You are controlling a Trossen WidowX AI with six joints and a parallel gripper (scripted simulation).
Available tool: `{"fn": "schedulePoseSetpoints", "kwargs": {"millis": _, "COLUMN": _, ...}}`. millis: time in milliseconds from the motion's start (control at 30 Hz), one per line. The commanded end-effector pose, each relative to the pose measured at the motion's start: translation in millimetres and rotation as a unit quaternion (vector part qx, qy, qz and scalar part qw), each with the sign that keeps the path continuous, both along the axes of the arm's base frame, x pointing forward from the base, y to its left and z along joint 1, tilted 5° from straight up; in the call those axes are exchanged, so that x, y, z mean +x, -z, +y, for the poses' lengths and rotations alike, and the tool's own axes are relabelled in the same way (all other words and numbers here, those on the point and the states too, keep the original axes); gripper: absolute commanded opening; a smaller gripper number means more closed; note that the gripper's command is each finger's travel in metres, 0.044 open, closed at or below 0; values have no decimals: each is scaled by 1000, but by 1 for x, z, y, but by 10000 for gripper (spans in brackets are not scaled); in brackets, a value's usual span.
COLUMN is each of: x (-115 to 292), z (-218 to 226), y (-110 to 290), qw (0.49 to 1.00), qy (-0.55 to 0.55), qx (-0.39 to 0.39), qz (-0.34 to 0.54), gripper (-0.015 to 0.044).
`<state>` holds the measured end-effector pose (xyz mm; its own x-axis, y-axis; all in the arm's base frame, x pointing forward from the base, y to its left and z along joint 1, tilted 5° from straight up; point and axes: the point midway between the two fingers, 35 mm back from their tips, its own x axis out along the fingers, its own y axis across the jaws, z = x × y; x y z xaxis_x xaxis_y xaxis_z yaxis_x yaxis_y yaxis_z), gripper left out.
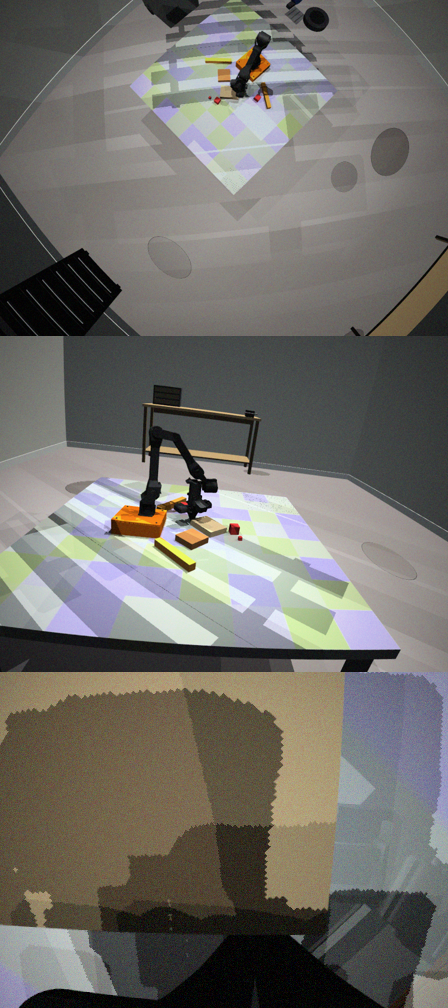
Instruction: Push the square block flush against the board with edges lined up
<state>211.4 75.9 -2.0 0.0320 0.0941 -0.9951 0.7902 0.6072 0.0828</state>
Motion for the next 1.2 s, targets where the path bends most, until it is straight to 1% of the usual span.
{"fn": "schedulePoseSetpoints", "kwargs": {"millis": 0, "x": 5, "z": -5, "y": 0, "qw": 1000, "qy": 0, "qx": -2, "qz": -3, "gripper": 0}}
{"fn": "schedulePoseSetpoints", "kwargs": {"millis": 600, "x": 20, "z": -20, "y": 0, "qw": 1000, "qy": 0, "qx": -3, "qz": -3, "gripper": 0}}
{"fn": "schedulePoseSetpoints", "kwargs": {"millis": 1167, "x": 6, "z": -1, "y": -1, "qw": 1000, "qy": 0, "qx": -2, "qz": -3, "gripper": 0}}
